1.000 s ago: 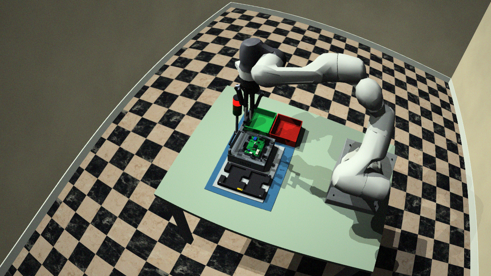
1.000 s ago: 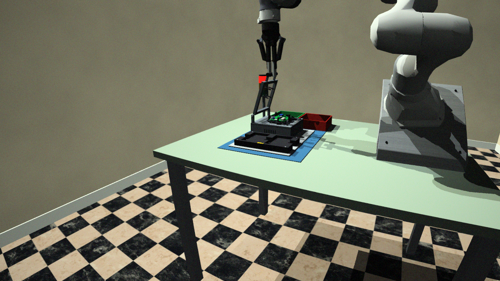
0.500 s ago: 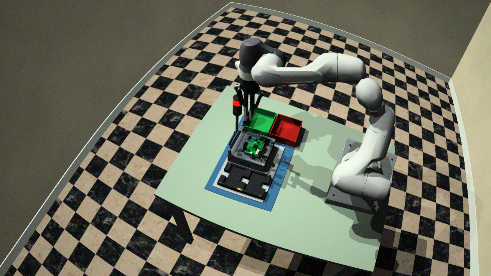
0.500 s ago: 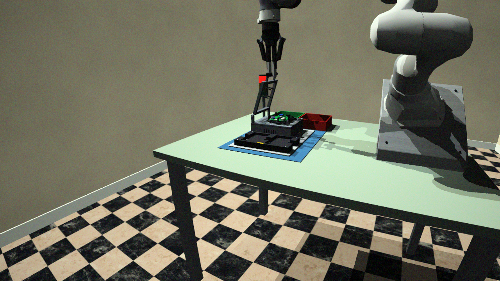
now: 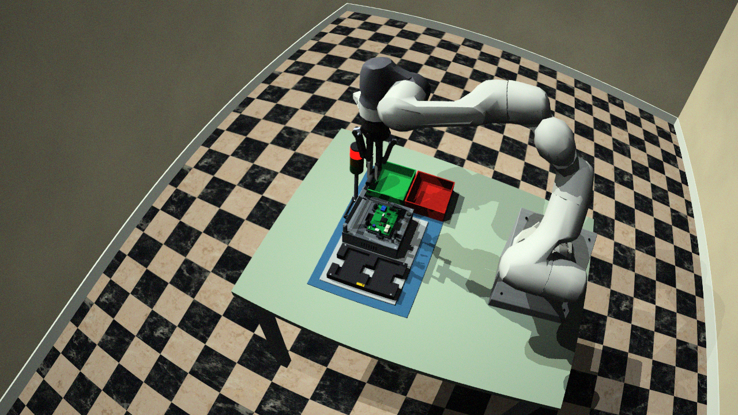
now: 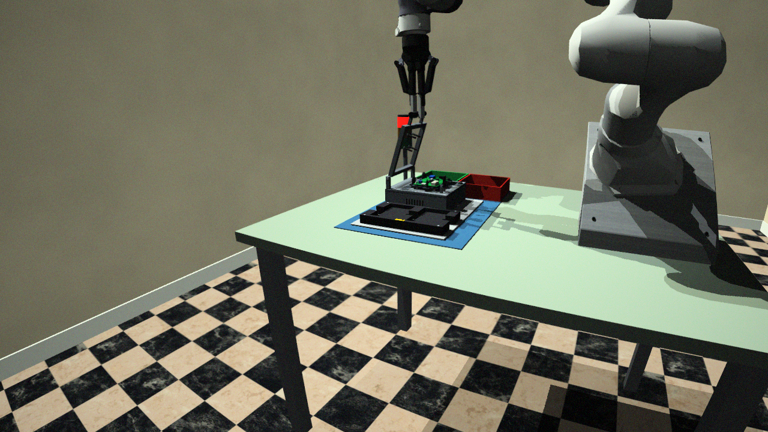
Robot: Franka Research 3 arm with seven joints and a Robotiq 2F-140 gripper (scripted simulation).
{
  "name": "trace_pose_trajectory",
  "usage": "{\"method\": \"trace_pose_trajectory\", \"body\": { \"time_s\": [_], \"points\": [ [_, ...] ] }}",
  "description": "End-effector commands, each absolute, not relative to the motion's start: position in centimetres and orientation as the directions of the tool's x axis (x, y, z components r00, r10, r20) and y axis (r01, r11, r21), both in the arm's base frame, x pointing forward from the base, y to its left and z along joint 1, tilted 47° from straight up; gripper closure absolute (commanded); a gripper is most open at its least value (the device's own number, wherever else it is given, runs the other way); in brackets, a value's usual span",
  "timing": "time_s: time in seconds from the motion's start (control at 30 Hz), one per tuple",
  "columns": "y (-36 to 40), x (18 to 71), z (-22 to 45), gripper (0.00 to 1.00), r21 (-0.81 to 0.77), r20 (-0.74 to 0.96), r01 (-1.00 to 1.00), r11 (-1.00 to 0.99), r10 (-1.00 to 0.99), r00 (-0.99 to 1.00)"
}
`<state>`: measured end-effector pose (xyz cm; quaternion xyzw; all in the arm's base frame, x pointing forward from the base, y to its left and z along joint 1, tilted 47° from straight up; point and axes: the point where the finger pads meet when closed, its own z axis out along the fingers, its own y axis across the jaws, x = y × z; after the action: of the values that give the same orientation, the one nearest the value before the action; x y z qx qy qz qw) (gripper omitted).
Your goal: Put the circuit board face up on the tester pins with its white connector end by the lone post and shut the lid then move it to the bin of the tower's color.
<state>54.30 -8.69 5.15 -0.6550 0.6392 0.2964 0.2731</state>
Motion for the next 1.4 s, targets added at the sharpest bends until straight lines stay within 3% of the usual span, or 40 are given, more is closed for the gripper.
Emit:
{"method": "trace_pose_trajectory", "body": {
  "time_s": [0.0, 1.33, 1.37],
  "points": [
    [-8.96, 54.96, 5.27, 1.00, 0.006, -0.736, -1.000, -0.022, -0.677, 0.011],
    [-8.96, 54.96, 5.27, 1.00, 0.006, -0.736, -1.000, -0.022, -0.677, 0.011],
    [-8.96, 54.96, 5.27, 0.84, 0.006, -0.736, -1.000, -0.022, -0.677, 0.011]
  ]
}}
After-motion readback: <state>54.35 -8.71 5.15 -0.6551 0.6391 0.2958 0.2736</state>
